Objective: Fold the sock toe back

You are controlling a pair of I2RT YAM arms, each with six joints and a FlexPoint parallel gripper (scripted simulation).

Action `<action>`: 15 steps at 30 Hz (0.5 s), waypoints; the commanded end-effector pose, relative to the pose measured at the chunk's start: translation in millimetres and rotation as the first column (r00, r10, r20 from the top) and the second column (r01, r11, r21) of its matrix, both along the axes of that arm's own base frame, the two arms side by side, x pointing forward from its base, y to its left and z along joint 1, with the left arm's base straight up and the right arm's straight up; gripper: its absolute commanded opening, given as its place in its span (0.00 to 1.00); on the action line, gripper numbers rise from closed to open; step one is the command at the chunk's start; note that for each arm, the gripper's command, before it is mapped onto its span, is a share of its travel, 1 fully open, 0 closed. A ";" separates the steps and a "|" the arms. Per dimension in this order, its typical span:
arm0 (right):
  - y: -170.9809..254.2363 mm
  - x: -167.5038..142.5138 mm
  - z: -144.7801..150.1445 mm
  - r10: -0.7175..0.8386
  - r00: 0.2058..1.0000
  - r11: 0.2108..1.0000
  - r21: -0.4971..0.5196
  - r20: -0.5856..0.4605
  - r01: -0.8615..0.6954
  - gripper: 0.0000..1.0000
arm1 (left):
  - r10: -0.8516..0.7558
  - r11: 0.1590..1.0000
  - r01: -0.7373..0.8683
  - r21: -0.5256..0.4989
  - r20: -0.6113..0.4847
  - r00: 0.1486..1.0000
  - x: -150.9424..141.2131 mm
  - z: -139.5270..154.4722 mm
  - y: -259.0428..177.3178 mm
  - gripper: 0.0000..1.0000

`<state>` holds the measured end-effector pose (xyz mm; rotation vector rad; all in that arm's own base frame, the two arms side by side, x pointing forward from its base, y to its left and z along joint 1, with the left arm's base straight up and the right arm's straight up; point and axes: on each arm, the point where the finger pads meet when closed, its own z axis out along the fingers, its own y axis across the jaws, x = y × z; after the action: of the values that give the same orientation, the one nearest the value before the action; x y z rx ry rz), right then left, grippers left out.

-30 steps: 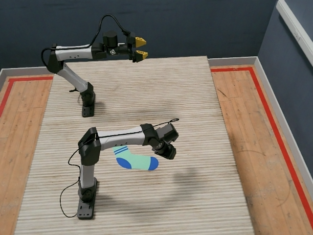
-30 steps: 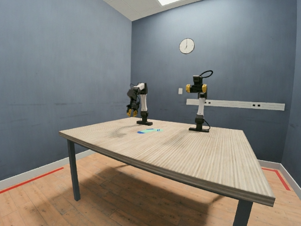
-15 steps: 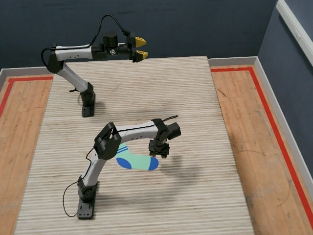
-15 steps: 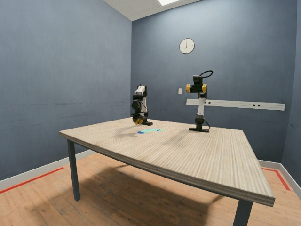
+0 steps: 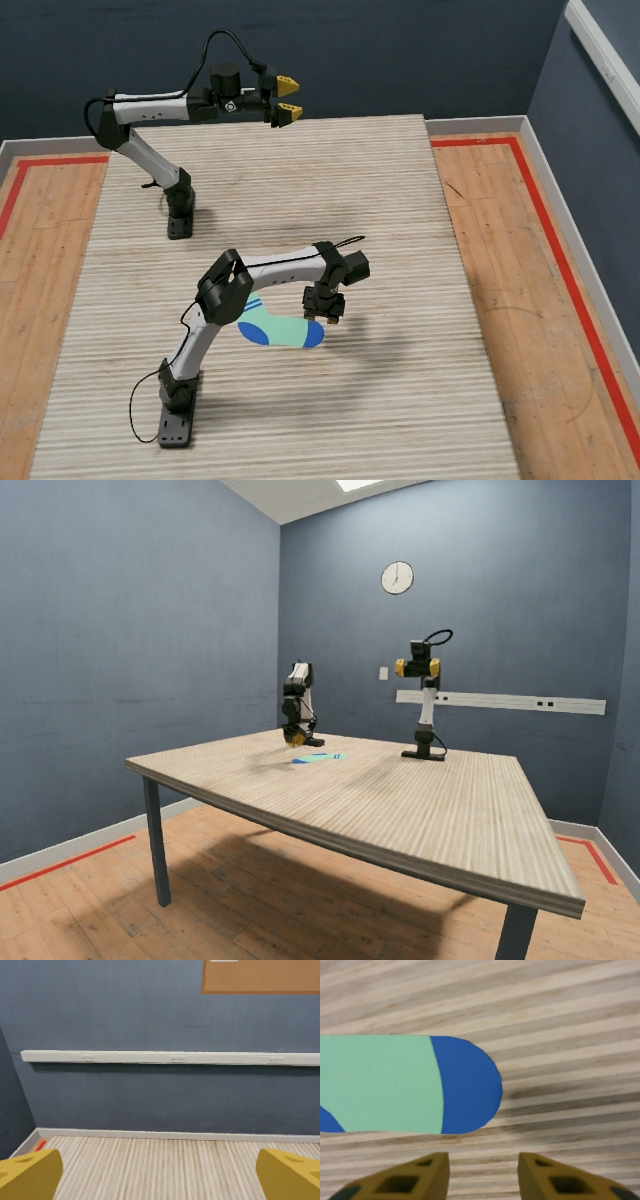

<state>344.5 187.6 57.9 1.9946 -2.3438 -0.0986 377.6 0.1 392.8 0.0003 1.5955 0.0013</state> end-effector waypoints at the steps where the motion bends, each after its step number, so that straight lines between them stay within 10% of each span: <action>1: -7.1 -0.7 -19.2 -0.016 1.000 1.000 -0.015 -0.027 0.015 0.34 | -0.001 1.000 0.001 -0.001 0.025 1.000 -2.3 9.3 -0.1 1.00; 15: -2.5 5.1 -71.0 0.005 1.000 1.000 0.020 0.013 -0.005 0.34 | -0.001 1.000 0.001 -0.001 0.025 1.000 -2.3 9.3 -0.1 1.00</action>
<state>341.8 182.5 6.8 1.9931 -2.3390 -0.1013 377.6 0.1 392.8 0.0003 1.5955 0.0013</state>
